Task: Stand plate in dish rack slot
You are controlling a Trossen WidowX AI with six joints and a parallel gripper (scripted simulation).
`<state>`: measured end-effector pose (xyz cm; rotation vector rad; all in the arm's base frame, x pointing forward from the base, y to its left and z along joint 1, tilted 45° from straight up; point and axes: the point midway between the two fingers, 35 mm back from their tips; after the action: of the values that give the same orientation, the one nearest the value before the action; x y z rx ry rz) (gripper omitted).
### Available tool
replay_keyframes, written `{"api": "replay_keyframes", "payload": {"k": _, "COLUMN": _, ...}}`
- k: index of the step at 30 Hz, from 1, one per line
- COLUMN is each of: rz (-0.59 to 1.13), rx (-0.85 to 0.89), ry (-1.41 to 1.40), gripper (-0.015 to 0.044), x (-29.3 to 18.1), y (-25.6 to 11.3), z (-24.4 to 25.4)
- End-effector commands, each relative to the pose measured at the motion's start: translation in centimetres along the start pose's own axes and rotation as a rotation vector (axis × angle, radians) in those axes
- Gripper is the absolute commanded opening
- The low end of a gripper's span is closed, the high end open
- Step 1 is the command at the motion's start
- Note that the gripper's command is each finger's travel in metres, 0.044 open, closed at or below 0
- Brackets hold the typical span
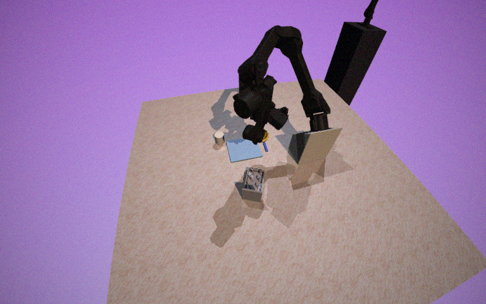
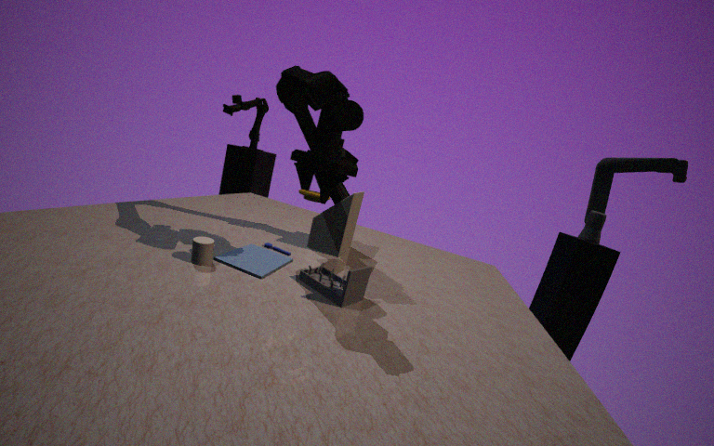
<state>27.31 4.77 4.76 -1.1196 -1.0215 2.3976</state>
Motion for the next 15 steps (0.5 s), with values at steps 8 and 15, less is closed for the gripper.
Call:
{"api": "replay_keyframes", "payload": {"k": 8, "rz": -0.005, "rx": -0.002, "ry": -0.157, "gripper": 0.0, "x": 0.8, "y": 0.0, "z": 0.0}}
{"api": "replay_keyframes", "payload": {"k": 15, "rz": -0.163, "rx": -0.008, "ry": -0.075, "gripper": 0.0, "x": 1.6, "y": 2.5, "z": 0.1}}
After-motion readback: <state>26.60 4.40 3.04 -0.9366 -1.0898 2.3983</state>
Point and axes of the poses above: the point midway between the two fingers, 35 mm back from their tips, its own y axis out along the fingers, its own z axis across the jaws, x = y × z, and after that the axes turned 15 degrees about y, right-handed
